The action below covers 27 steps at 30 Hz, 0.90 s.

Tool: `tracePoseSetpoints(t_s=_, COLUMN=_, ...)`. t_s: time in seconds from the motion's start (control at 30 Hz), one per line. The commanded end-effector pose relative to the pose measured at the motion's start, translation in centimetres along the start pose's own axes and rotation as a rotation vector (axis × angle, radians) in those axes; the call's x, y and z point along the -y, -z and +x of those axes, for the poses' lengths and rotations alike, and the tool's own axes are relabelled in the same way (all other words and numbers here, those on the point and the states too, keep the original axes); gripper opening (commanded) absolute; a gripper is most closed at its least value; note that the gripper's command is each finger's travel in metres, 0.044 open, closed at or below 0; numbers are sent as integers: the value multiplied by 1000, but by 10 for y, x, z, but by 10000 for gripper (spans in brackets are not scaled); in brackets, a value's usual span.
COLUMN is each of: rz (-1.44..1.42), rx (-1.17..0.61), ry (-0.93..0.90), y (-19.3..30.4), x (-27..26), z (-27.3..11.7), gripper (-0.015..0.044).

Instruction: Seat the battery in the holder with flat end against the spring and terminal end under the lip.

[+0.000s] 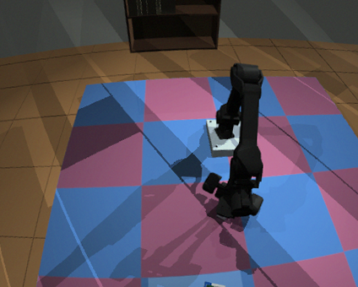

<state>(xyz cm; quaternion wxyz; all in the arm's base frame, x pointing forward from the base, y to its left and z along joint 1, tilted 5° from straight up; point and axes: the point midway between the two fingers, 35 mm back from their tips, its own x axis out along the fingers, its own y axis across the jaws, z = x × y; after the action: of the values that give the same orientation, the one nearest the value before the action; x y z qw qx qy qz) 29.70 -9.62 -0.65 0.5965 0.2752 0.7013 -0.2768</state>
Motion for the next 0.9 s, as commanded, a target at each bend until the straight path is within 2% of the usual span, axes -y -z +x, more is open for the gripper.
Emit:
tracePoseSetpoints(t_s=0.0, rz=3, rx=-1, ry=1, y=0, x=0, z=0, gripper=170)
tracePoseSetpoints(t_s=0.47, rz=0, rx=0, ry=0, y=1, x=1, z=-15, gripper=170)
tracePoseSetpoints(t_s=0.53, rz=1, rx=-5, ry=3, y=2, x=2, z=-18, gripper=222)
tracePoseSetpoints(t_s=0.8, rz=0, rx=0, ry=0, y=8, x=8, z=-86, gripper=432)
tracePoseSetpoints(t_s=0.87, rz=0, rx=0, ry=0, y=9, x=8, z=-87, gripper=440)
